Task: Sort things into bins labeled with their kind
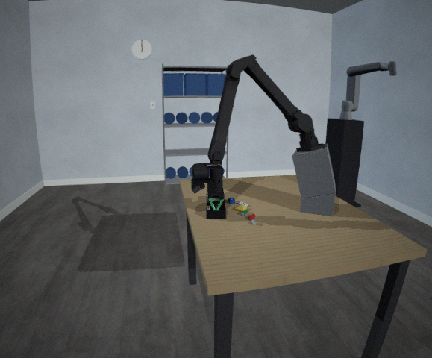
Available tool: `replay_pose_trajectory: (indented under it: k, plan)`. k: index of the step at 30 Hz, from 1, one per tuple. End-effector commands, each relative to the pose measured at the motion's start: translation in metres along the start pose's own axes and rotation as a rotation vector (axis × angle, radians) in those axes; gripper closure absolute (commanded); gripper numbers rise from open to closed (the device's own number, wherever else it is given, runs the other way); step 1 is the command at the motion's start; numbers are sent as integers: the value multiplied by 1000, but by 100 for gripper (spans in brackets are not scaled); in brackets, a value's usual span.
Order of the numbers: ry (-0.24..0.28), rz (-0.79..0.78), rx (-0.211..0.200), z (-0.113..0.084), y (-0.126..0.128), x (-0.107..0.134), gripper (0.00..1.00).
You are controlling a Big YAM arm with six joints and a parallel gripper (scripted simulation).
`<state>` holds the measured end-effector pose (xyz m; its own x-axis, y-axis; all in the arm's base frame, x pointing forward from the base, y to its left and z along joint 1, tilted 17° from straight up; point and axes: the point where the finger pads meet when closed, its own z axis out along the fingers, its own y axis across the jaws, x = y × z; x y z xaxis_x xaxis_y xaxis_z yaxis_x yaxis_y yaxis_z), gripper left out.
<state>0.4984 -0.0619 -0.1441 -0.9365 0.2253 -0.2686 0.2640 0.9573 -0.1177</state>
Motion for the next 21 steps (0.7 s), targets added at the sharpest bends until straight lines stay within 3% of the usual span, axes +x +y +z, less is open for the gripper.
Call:
replay_pose_trajectory:
  k: [1, 5, 6, 21]
  plan:
    - [4, -9, -1, 4, 0, 0, 92]
    - [3, -9, -1, 3, 0, -1, 92]
    - [-21, 0, -5, -5, 2, -10, 92]
    - [-21, 0, -5, -6, 2, -11, 92]
